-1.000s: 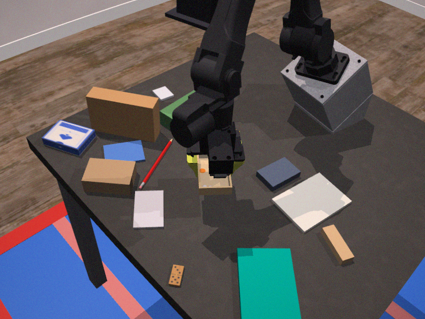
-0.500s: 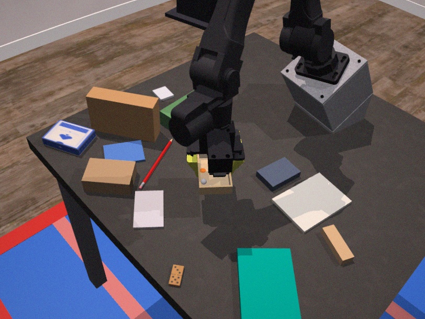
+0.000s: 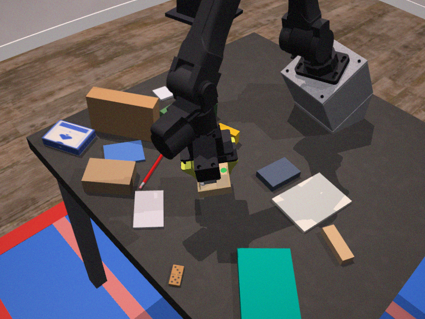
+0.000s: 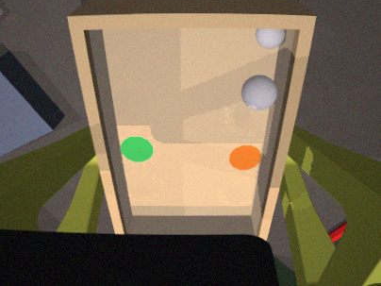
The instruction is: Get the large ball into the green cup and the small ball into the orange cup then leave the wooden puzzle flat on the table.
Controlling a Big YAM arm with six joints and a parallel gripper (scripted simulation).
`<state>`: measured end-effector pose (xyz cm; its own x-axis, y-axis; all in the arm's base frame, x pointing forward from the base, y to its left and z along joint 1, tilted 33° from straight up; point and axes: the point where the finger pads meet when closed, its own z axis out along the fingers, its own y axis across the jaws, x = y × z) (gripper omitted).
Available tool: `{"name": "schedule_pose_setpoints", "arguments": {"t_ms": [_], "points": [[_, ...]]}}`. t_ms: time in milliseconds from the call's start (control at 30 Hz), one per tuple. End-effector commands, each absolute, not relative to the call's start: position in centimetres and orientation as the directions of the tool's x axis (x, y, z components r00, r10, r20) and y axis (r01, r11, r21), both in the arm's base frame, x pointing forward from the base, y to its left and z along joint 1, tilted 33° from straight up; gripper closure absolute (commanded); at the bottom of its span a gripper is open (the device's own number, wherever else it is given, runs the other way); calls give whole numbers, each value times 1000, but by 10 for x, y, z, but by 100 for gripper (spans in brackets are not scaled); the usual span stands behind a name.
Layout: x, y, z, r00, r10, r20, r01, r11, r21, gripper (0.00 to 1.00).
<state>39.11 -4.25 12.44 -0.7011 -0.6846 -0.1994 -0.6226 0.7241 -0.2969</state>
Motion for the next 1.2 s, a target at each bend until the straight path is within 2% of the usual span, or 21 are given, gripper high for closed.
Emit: {"name": "schedule_pose_setpoints", "arguments": {"t_ms": [0, 233, 900, 1167], "points": [[405, -37, 146, -698, -684, -210, -616, 724, -311, 31], [406, -36, 142, -739, -666, -104, -623, 734, -271, 31], [394, -35, 142, -648, -708, -280, -536, 685, -493, 31], [398, -38, 140, -658, -704, -269, -540, 689, -484, 31]]}}
